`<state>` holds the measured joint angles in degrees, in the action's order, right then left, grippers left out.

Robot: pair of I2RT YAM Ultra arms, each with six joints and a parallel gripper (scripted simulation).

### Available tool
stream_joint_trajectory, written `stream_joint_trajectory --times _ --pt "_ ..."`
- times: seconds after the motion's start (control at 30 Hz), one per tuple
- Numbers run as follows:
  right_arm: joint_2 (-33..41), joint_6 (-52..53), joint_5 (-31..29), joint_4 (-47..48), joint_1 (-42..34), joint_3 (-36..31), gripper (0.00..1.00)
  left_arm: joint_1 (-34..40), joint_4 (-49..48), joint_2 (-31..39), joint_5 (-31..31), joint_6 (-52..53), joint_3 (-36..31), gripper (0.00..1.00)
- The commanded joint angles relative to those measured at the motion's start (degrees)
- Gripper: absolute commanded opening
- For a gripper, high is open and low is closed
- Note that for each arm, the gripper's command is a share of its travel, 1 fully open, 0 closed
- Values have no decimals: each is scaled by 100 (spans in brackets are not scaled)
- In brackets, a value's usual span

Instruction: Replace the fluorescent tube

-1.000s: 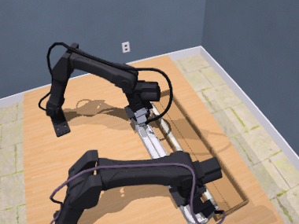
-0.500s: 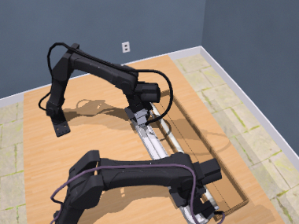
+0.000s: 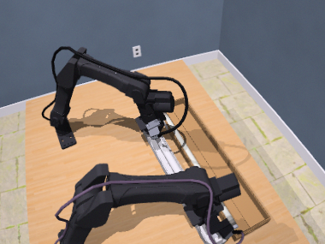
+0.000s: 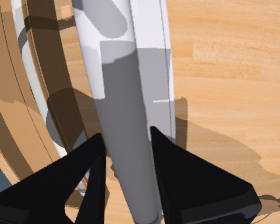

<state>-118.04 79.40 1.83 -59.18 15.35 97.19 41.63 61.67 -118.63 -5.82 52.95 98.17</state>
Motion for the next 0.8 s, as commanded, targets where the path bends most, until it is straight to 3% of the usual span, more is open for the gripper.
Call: stream_joint_trajectory --times 0.0,0.5,0.53,0.77 --pt "44 -29 30 -23 26 174 11 10 -125 63 86 -24 123 49" --pt "44 -29 30 -22 26 174 11 10 78 60 85 -26 121 49" --pt "44 -29 30 -22 26 174 49 10 78 60 85 -26 121 49" --pt "44 -29 30 -22 26 174 49 10 78 60 85 -26 121 49"
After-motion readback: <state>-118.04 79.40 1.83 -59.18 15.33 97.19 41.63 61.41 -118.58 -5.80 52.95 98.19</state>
